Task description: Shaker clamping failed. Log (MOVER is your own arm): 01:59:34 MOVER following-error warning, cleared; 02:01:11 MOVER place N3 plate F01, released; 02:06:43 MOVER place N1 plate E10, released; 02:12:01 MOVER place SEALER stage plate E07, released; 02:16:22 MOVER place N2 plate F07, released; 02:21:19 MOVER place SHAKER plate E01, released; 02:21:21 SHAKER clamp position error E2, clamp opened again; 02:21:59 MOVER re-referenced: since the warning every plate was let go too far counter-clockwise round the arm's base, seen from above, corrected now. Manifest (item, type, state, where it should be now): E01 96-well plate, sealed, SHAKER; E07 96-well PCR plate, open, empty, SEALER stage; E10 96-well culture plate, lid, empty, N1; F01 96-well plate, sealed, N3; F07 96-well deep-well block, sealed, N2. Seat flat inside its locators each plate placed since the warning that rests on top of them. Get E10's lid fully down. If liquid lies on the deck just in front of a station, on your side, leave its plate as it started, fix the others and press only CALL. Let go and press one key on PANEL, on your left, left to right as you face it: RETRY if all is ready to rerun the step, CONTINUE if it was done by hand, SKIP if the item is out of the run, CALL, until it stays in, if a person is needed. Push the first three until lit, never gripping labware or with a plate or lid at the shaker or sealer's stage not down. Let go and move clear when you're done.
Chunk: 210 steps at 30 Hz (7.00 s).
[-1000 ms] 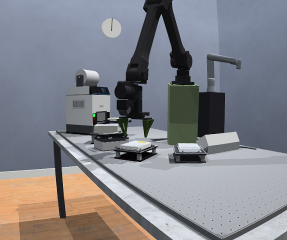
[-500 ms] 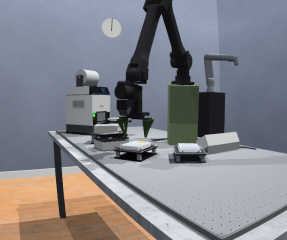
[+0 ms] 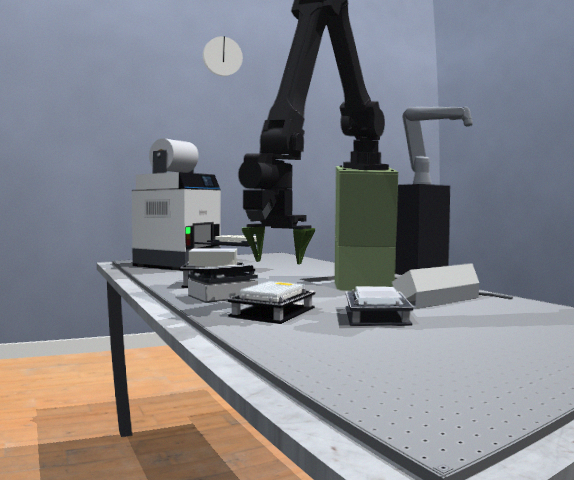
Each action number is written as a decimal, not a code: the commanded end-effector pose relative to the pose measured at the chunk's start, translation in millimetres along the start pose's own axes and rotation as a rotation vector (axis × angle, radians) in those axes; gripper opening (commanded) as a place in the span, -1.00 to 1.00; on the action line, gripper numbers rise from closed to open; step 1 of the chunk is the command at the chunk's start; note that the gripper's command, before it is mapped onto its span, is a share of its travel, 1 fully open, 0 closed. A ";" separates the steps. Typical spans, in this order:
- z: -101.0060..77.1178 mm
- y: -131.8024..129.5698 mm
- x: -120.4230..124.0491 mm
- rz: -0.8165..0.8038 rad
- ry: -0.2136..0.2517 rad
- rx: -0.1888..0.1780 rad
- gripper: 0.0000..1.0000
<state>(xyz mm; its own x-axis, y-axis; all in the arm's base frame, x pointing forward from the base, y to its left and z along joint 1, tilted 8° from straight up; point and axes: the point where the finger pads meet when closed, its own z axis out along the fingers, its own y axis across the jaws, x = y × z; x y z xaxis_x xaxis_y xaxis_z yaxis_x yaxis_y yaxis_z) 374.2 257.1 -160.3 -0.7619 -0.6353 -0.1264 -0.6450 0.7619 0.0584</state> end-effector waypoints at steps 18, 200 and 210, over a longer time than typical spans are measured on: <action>-53.1 6.2 63.4 -0.004 -0.033 0.006 1.00; 19.1 212.2 21.8 -0.396 -0.020 -0.002 1.00; 19.1 212.2 21.8 -0.396 -0.020 -0.002 1.00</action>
<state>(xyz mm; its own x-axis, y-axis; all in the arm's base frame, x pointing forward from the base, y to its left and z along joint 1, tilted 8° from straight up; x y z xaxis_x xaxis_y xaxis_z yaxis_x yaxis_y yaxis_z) 217.5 398.5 -174.8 -0.4531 -0.8805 -0.1393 -0.8894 0.4571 0.0039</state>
